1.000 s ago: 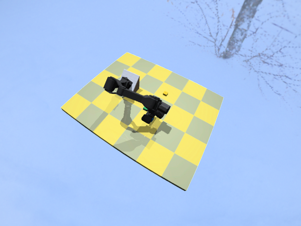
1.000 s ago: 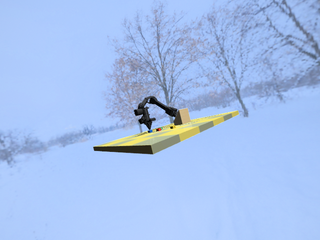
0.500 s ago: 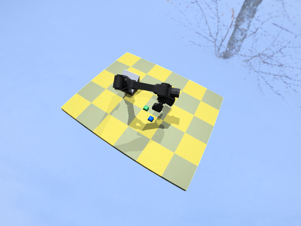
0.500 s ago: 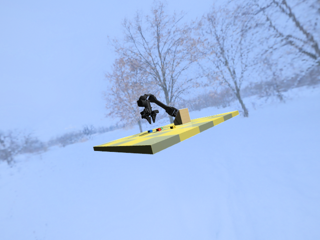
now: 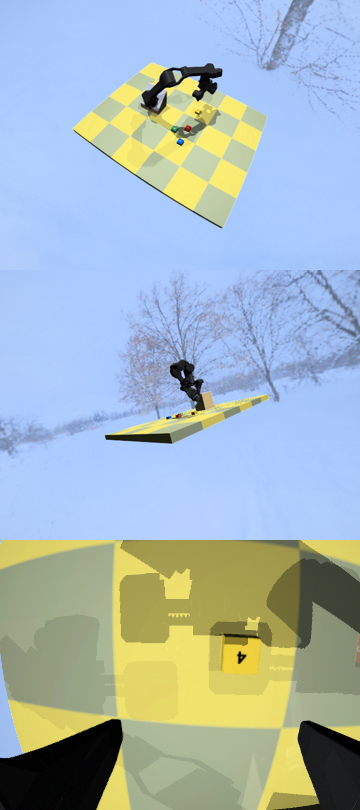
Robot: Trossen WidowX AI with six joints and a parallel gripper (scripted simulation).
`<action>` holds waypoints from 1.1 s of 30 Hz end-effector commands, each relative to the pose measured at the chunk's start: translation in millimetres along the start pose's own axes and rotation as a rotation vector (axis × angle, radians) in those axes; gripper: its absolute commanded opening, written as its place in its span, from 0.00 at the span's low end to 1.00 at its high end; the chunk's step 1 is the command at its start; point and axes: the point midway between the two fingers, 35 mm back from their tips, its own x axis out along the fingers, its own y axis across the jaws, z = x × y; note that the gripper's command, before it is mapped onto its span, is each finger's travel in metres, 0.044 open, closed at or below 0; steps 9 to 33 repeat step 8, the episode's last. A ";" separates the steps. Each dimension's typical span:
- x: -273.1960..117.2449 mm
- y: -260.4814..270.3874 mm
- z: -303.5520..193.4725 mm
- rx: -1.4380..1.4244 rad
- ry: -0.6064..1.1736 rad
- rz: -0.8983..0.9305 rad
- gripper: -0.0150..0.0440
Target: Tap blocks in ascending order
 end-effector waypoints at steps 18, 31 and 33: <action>-0.3 32.0 -24.7 0.032 0.004 -0.036 0.93; -0.3 32.0 -24.7 0.032 0.004 -0.036 0.93; -0.3 32.0 -24.7 0.032 0.004 -0.036 0.93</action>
